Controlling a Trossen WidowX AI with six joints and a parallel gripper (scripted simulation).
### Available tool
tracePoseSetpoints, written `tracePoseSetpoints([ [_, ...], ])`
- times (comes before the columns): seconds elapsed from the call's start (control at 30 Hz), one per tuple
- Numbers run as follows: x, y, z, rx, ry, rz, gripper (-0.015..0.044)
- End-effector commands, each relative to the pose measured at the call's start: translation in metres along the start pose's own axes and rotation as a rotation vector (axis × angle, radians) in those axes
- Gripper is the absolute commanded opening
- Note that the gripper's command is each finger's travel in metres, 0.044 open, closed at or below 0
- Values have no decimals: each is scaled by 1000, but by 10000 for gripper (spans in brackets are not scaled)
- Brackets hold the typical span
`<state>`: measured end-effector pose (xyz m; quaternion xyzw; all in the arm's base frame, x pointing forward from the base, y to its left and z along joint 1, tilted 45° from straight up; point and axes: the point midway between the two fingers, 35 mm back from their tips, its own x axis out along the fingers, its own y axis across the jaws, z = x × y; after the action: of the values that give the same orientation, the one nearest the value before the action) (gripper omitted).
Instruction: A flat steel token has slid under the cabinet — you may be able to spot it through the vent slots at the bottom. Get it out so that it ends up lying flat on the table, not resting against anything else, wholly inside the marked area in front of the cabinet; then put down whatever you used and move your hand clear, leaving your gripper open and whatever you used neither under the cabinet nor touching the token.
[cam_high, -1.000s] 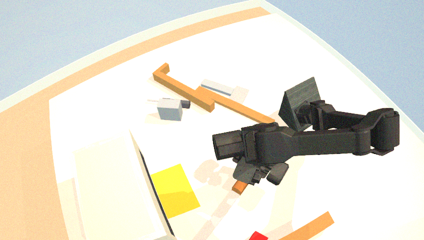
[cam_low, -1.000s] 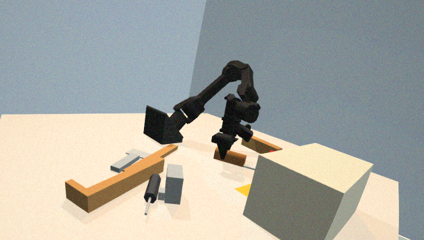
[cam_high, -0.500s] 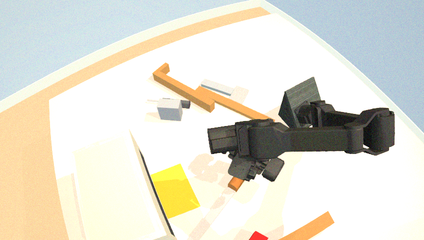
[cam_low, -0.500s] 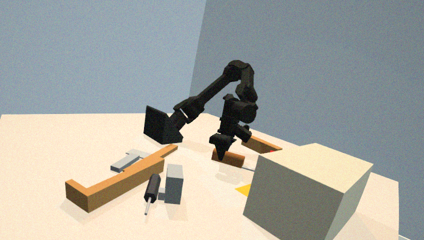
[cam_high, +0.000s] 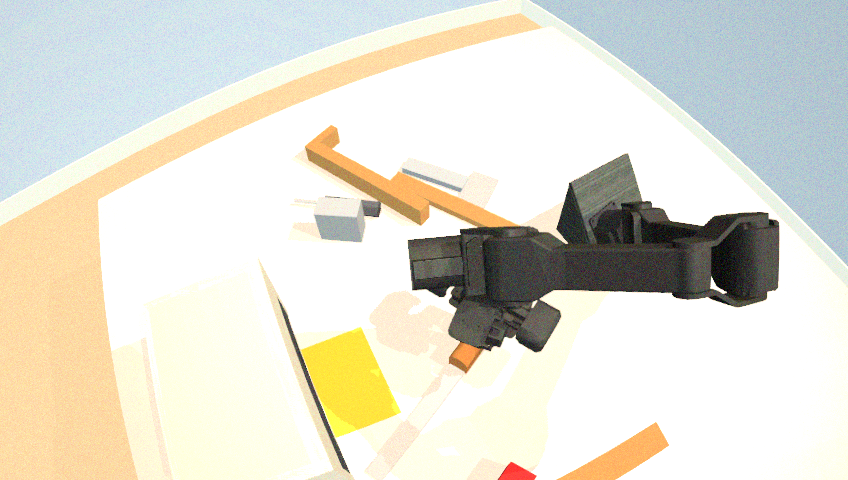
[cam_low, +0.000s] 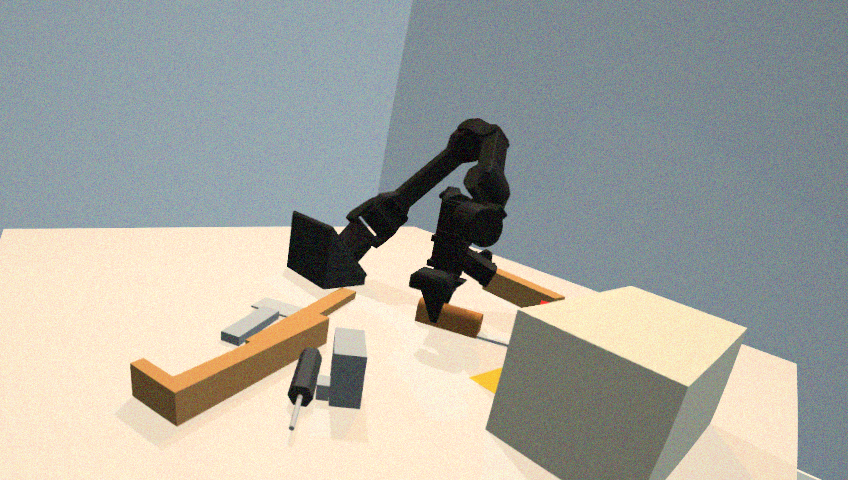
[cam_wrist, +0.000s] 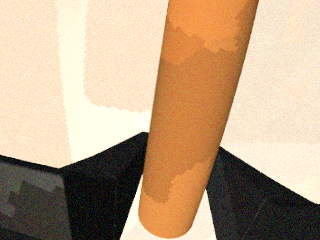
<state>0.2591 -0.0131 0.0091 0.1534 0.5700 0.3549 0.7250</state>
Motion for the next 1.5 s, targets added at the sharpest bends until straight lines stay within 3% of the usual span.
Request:
tracePoseSetpoints([
  [0.0, -1, -4, -2, 1, -3, -2, 0],
  [1.47, -1, -52, -28, 0, -2, -6, 0],
])
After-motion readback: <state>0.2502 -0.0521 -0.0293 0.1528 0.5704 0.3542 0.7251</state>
